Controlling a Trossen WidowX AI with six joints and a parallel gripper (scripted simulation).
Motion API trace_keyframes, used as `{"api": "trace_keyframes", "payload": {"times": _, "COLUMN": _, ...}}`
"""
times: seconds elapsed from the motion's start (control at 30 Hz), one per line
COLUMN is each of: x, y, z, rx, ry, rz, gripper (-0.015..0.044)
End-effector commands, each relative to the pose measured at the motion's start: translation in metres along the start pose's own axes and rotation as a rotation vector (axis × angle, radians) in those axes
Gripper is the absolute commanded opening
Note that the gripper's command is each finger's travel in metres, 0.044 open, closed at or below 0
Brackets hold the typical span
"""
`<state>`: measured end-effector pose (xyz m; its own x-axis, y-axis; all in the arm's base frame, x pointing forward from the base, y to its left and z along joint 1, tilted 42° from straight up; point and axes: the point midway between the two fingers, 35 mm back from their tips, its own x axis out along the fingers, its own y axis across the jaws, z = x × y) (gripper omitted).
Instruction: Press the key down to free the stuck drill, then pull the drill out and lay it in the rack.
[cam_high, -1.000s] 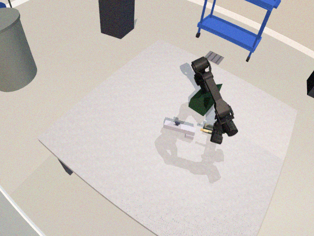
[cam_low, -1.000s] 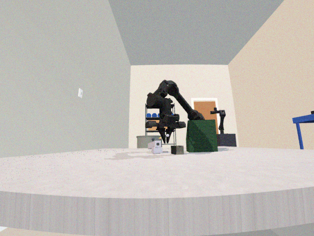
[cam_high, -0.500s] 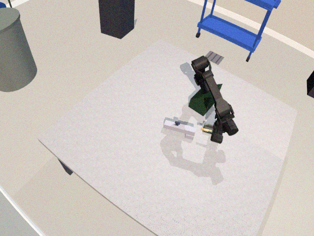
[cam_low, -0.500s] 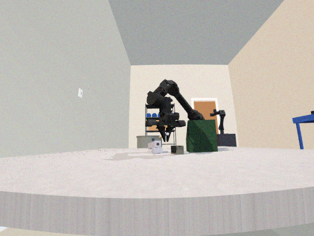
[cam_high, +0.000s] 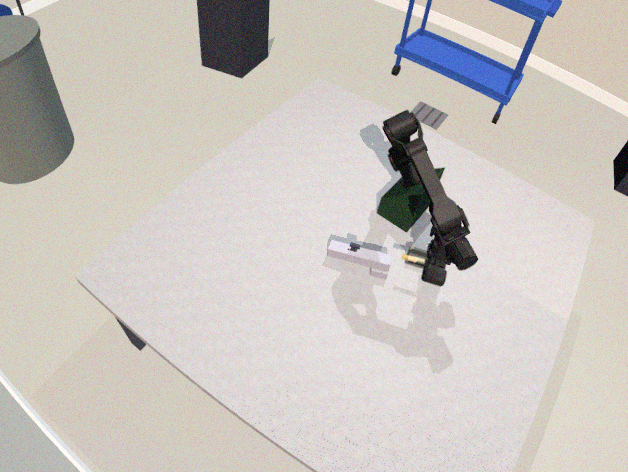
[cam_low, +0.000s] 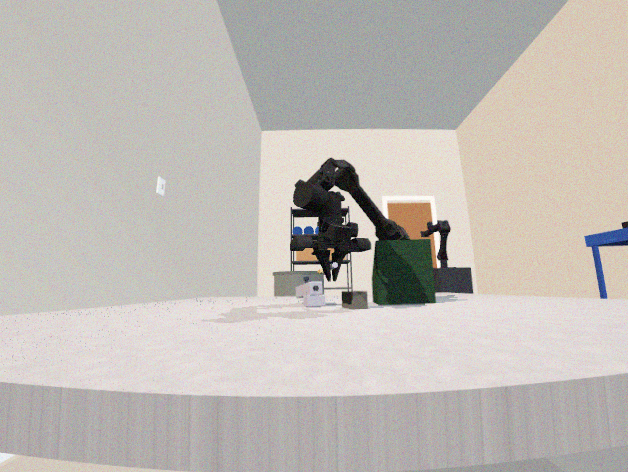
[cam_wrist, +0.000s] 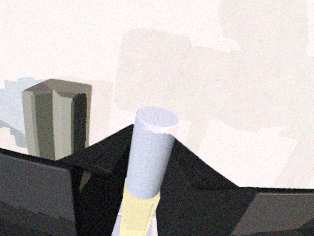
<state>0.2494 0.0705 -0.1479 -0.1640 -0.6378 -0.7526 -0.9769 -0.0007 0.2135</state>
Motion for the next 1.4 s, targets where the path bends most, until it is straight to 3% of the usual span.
{"api": "trace_keyframes", "payload": {"times": 0.0, "x": -0.003, "y": -0.002, "z": 0.001, "rx": 0.007, "ry": -0.005, "rz": -0.002, "gripper": 0.0}}
{"api": "trace_keyframes", "payload": {"times": 1.37, "x": 0.008, "y": 0.063, "z": 0.018, "rx": 0.003, "ry": -0.007, "rz": 0.001, "gripper": 0.0}}
